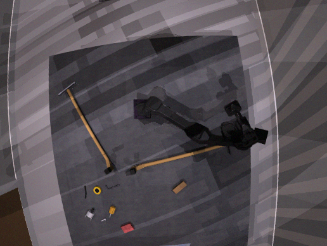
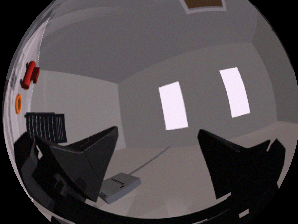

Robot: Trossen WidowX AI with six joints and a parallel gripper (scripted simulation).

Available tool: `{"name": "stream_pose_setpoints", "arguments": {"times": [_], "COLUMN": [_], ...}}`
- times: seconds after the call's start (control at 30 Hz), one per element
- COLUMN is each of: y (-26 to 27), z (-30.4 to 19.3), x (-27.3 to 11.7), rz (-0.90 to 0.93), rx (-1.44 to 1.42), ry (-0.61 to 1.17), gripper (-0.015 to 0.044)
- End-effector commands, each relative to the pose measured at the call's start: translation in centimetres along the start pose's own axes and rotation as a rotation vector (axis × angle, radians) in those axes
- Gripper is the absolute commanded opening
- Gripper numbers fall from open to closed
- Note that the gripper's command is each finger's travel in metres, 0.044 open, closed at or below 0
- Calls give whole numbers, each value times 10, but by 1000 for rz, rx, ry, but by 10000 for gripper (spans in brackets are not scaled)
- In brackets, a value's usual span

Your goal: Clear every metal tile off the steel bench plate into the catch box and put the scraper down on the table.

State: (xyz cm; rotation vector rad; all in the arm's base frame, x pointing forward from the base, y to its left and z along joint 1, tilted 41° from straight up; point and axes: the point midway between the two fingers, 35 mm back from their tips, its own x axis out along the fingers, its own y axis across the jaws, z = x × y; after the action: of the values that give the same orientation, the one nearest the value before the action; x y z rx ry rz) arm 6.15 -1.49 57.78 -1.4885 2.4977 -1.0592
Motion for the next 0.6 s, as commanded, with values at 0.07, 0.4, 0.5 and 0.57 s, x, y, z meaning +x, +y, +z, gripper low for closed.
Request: {"name": "stream_pose_setpoints", "arguments": {"times": [0.07, 0.4, 0.5, 0.57], "y": [2, 9, 11, 12], "z": [-1, -3, -2, -2], "x": [6, 26, 32, 36], "rz": [-8, -35, -42, -46], "rx": [37, 158, 194, 218], "ry": [-21, -96, -120, -136], "gripper": [282, 20, 0, 0]}}
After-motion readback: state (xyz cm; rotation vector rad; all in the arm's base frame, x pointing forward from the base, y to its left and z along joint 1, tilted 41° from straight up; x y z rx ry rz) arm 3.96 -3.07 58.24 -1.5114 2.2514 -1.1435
